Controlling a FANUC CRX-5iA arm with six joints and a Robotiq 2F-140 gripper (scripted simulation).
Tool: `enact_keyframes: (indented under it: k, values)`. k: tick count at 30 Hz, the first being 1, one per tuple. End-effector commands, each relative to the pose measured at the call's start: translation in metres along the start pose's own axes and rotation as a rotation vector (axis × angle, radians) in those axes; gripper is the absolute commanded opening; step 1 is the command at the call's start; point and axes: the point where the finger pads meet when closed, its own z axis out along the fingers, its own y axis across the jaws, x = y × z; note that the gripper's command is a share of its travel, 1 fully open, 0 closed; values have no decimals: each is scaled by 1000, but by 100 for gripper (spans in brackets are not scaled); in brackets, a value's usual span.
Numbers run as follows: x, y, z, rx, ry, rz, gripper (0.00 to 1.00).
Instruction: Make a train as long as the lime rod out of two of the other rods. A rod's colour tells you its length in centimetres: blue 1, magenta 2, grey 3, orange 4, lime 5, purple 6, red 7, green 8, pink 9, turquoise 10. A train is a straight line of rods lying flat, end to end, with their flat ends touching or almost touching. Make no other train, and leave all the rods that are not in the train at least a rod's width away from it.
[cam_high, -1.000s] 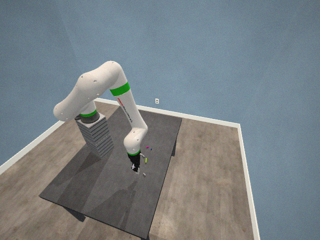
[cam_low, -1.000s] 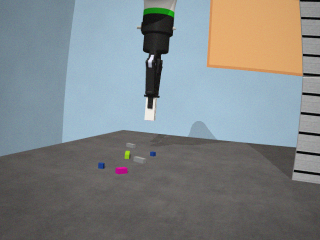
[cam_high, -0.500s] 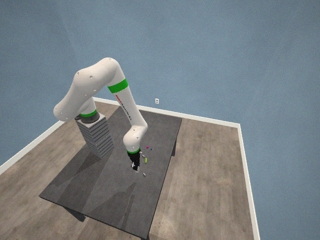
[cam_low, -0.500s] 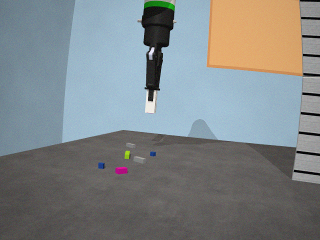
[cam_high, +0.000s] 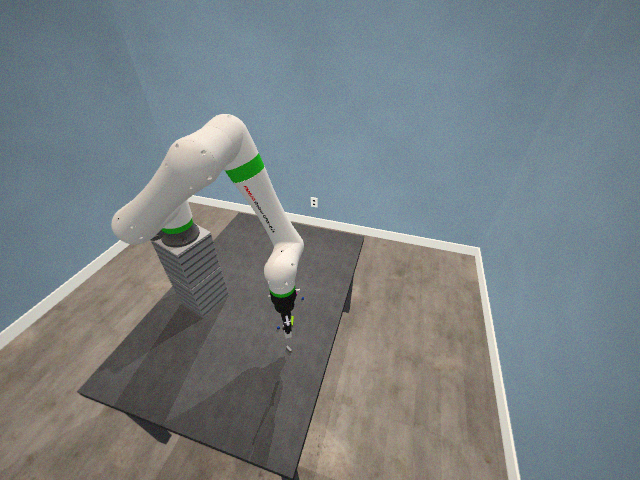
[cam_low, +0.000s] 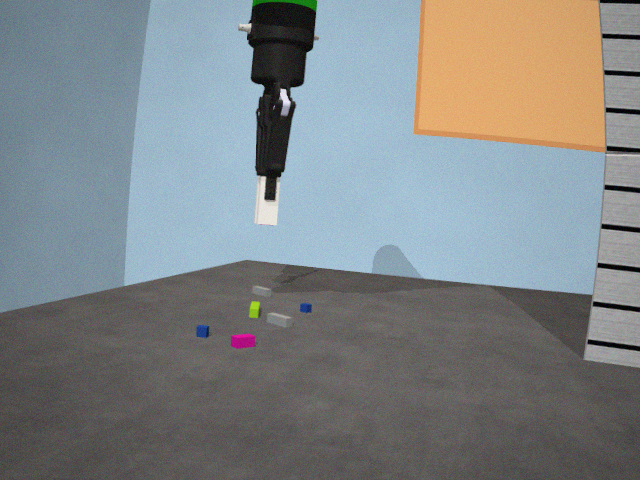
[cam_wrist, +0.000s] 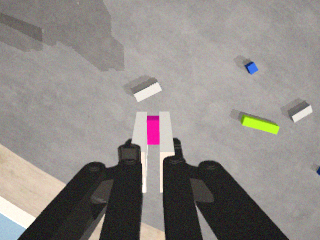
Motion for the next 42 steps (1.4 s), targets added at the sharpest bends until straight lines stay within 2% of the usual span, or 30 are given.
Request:
enact_keyframes:
  k: [1, 10, 31, 36, 42]
  values:
    - [-18, 7, 0, -18, -7, -166, 3]
    - [-56, 25, -2, -16, -10, -504, 3]
    - [-57, 26, 1, -17, -11, -520, 3]
    - [-57, 26, 13, -17, -11, -528, 3]
    - [-58, 26, 37, -17, -11, -528, 3]
